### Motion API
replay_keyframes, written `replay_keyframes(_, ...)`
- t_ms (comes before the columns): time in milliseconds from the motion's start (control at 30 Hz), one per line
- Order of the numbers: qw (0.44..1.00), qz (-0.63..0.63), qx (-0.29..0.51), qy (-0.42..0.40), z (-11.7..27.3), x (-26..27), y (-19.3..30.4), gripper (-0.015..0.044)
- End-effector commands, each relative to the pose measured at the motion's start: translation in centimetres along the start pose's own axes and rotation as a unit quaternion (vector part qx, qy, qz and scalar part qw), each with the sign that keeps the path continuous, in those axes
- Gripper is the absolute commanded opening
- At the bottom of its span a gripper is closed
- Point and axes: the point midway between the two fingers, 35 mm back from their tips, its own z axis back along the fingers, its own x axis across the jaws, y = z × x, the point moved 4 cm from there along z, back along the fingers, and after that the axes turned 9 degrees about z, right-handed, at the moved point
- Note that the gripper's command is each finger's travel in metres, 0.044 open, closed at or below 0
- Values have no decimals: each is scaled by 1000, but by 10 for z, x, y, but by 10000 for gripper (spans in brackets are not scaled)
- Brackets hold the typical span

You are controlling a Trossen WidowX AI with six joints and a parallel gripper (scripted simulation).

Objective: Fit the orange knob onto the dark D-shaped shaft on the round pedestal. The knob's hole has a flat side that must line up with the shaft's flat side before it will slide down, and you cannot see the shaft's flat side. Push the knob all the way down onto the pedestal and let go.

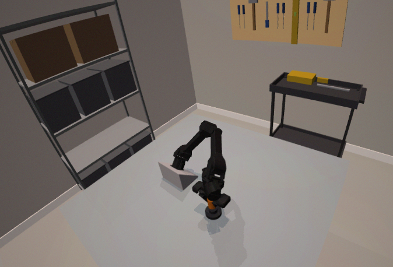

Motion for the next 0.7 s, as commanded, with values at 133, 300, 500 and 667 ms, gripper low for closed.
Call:
replay_keyframes(133, 1000, 13, -1, 0, -1, 1, 0, 0)
replay_keyframes(300, 1000, 6, -1, 0, 7, -1, 0, 0)
replay_keyframes(500, 999, 32, -1, 0, 8, -3, -1, 0)
replay_keyframes(667, 999, 32, -1, 0, 5, -3, 0, 0)
